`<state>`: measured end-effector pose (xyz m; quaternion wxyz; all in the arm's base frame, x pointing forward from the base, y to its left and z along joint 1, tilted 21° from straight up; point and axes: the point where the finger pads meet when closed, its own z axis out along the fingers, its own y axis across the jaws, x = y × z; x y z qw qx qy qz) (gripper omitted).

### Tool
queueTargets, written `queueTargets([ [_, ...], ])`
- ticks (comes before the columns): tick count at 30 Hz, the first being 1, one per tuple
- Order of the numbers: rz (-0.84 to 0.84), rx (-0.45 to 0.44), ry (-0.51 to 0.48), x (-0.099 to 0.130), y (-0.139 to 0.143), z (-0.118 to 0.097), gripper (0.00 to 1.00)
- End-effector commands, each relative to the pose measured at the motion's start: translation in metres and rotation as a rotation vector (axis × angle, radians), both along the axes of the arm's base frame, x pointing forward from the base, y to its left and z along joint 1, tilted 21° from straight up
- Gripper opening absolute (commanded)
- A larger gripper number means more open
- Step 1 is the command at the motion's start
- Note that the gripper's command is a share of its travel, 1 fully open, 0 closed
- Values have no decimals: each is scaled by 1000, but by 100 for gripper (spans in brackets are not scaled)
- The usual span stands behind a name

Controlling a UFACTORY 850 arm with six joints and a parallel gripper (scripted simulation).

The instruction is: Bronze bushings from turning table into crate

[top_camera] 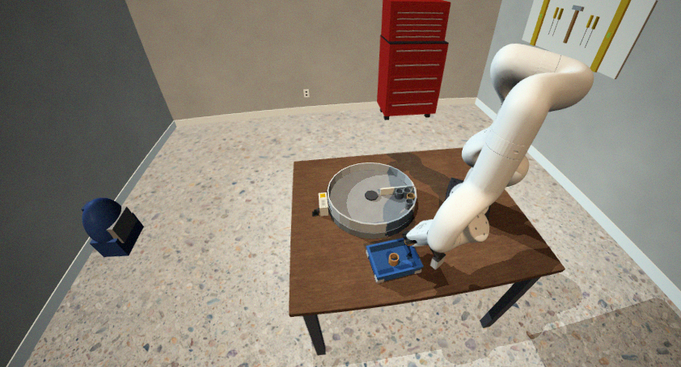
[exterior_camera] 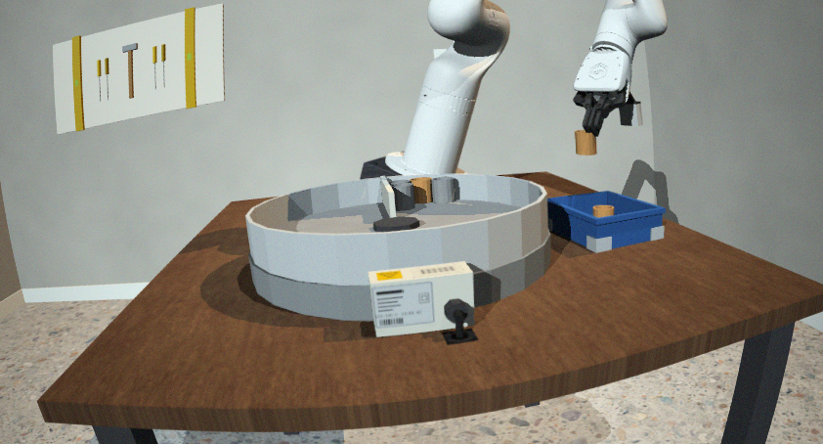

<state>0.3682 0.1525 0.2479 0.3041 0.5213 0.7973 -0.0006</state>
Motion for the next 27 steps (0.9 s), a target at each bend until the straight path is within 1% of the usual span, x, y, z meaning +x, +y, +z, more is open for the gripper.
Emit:
queueTargets([
  [1,-1,0,-1,1,1,1,0],
  [10,-1,0,-1,1,1,0,0],
  [14,-1,0,-1,3,4,-8,0],
  [16,-1,0,-1,3,4,-8,0],
  [24,-1,0,-1,11,17,-49,0],
  [27,-1,0,-1,14,21,-61,0],
])
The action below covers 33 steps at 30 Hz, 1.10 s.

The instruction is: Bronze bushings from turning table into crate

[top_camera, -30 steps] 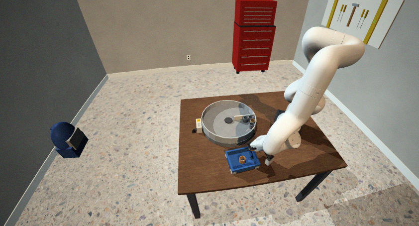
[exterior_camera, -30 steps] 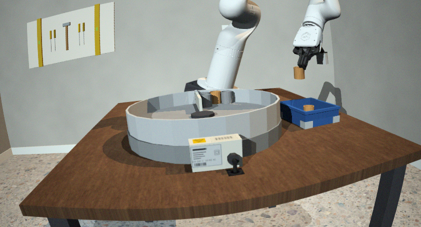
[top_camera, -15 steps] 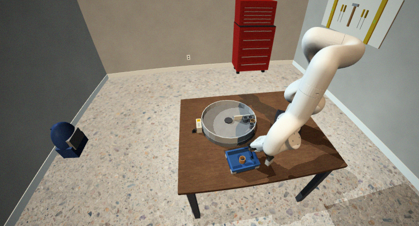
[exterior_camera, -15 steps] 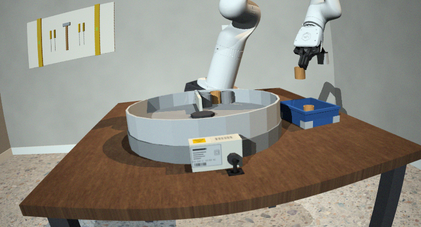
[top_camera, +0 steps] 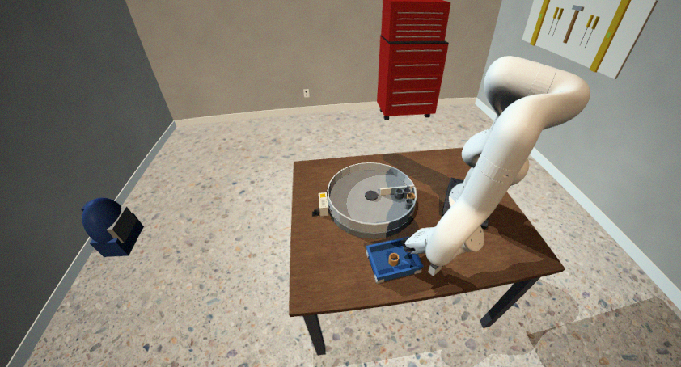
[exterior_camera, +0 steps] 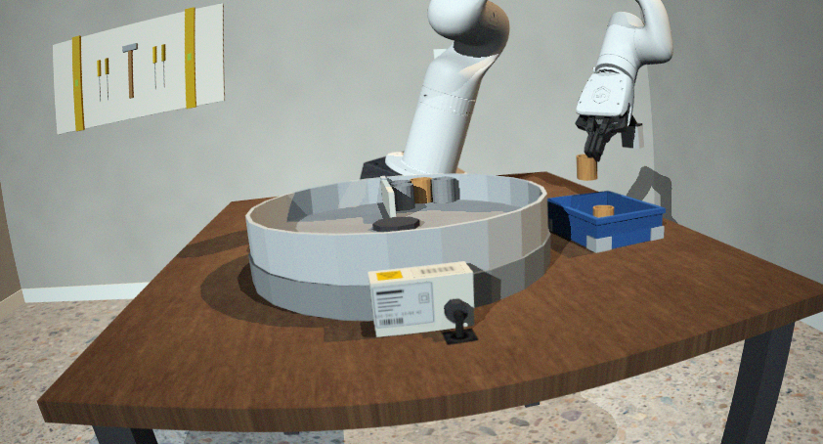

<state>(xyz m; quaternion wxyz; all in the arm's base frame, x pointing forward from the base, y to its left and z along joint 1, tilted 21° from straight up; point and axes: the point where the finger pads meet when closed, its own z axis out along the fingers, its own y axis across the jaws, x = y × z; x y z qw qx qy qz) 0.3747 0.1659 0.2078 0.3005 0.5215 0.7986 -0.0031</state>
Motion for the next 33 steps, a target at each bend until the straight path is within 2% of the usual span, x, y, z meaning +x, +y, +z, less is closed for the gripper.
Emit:
queueTargets([
  [1,0,0,-10,8,8,-24,0],
  [24,0,0,-10,9,10,-28,0],
  [33,0,0,-10,10,12,-36,0],
])
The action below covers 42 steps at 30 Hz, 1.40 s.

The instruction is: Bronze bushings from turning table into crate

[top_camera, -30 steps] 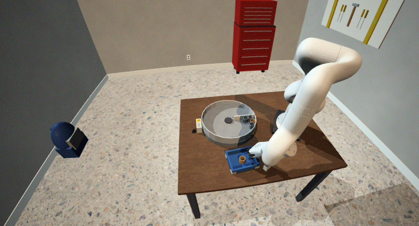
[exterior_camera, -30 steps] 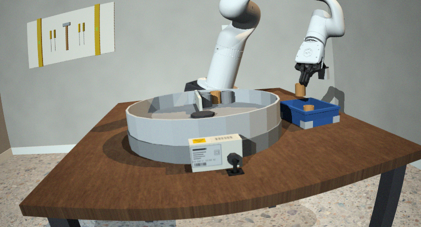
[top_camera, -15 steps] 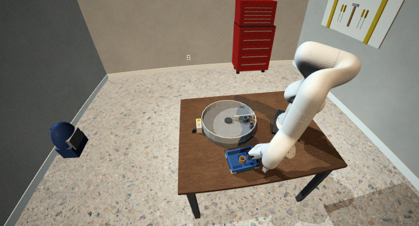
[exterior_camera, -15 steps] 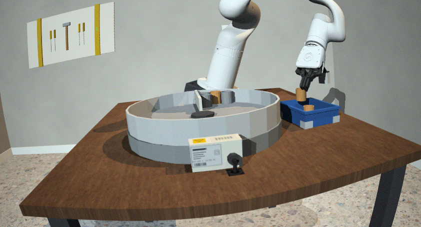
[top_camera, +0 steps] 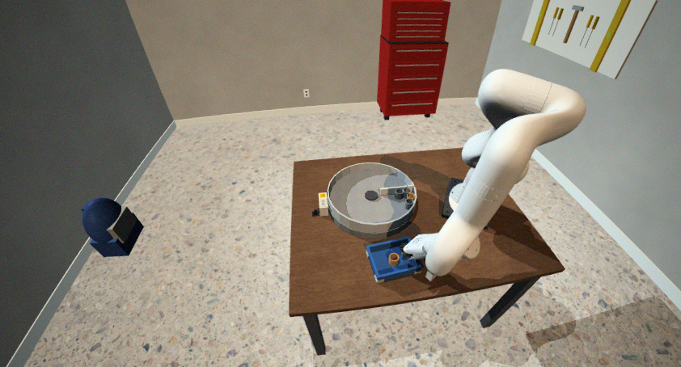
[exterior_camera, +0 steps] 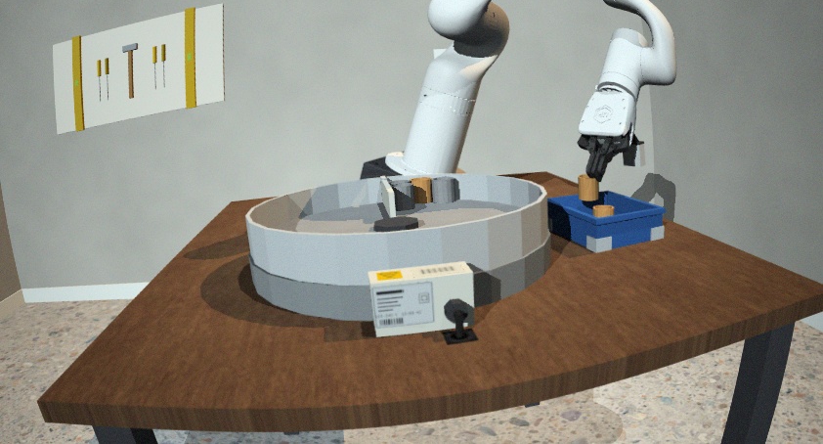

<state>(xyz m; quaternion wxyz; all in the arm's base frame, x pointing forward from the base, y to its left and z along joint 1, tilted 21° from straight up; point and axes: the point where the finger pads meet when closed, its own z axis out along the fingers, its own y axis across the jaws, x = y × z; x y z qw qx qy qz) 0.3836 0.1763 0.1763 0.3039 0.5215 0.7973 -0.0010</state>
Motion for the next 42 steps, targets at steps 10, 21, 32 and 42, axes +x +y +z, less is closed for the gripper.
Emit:
queueTargets([
  [10,0,1,-1,4,6,-17,0],
  [21,0,1,-1,7,10,-32,0],
  [32,0,1,-1,8,11,-35,0],
  [42,0,1,-1,8,11,-35,0],
])
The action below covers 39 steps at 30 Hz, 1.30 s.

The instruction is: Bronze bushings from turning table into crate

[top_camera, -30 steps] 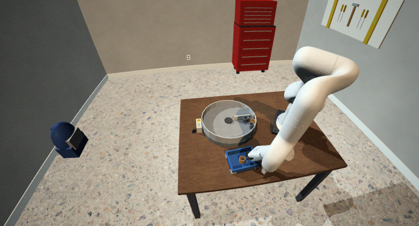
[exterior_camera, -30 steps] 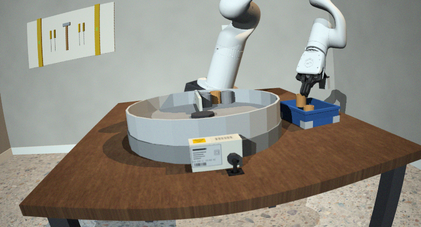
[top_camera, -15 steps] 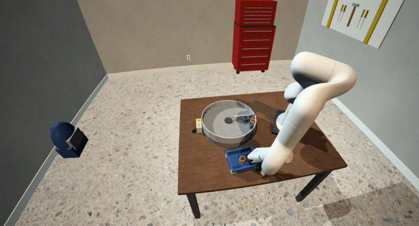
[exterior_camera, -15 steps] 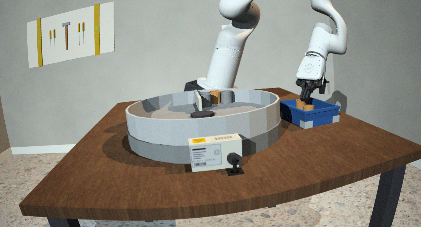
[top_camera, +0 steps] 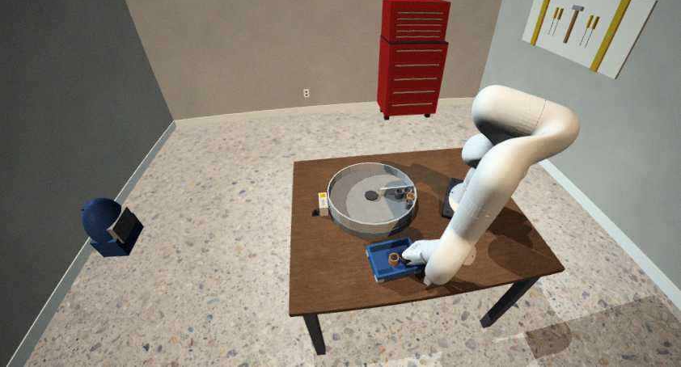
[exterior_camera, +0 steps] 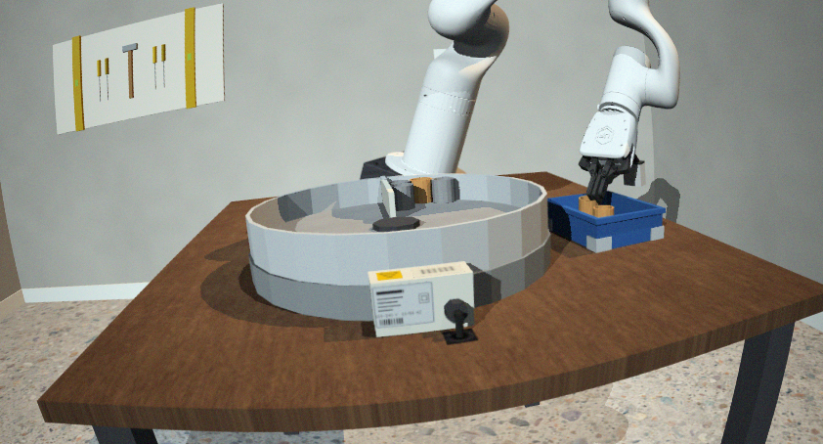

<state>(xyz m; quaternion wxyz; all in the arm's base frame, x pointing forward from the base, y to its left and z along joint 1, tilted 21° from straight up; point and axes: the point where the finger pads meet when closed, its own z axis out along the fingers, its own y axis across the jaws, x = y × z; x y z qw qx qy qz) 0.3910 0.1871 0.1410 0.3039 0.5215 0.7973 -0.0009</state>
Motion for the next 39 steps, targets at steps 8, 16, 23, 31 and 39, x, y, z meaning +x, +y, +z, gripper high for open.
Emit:
queueTargets([
  [8,0,1,-1,0,0,0,0],
  [16,0,1,-1,1,1,-2,0],
  [23,0,1,-1,1,2,-4,0],
  [31,0,1,-1,1,2,-5,0],
  [39,0,1,-1,1,2,-5,0],
])
